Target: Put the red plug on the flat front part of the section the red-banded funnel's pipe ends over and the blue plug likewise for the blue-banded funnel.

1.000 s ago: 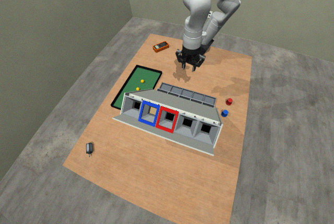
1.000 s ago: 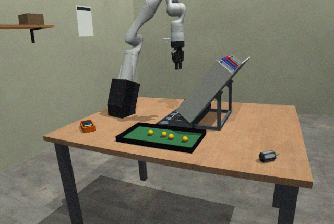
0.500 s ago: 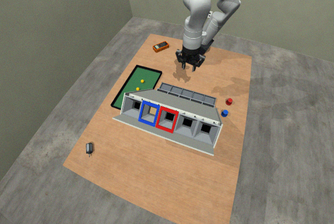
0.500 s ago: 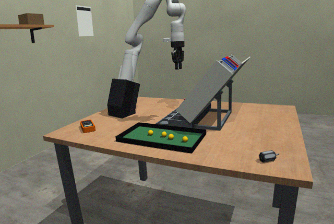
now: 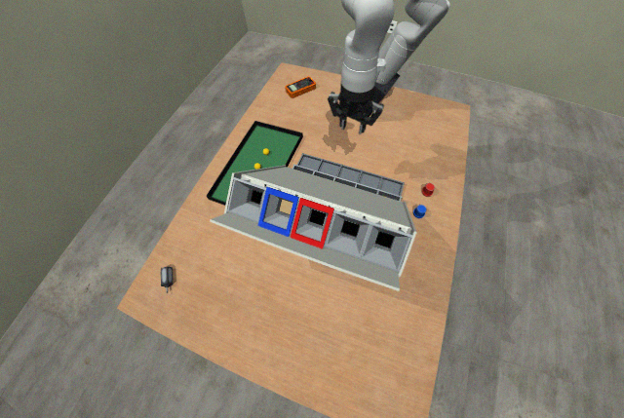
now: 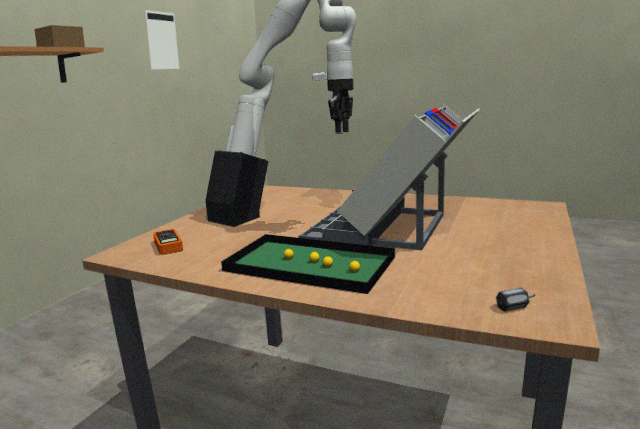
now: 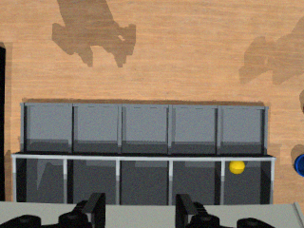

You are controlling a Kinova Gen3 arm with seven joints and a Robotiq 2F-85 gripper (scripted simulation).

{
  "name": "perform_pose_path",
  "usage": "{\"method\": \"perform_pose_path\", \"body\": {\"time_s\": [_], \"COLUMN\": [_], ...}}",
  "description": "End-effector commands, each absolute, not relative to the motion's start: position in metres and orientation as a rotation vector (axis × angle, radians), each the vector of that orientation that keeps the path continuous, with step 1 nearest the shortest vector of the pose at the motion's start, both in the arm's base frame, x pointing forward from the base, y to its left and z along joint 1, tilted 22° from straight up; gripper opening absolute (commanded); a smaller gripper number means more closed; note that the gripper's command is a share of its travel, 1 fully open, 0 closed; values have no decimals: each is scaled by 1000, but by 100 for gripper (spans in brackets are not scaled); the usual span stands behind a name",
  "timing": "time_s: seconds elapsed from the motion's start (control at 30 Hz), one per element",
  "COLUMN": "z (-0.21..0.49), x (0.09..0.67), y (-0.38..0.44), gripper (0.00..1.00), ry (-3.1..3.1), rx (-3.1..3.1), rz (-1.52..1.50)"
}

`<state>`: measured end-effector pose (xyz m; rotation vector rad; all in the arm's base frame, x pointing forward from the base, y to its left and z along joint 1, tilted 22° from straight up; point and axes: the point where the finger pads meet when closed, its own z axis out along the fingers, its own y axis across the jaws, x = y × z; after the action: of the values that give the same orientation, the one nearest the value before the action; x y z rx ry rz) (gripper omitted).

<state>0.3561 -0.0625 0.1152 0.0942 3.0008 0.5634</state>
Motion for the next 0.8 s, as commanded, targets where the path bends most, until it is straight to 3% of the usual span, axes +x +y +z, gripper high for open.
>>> {"method": "perform_pose_path", "body": {"time_s": [0.0, 0.27, 0.5, 0.53, 0.77], "z": [59, -1, -4, -36, -36], "x": [354, 350, 351, 350, 350], "y": [-105, -150, -152, -175, -175], "gripper": [50, 50, 50, 50, 50], "ry": [3000, 3000, 3000, 3000, 3000], "rx": [94, 94, 94, 93, 93], "rz": [562, 562, 562, 563, 563]}}
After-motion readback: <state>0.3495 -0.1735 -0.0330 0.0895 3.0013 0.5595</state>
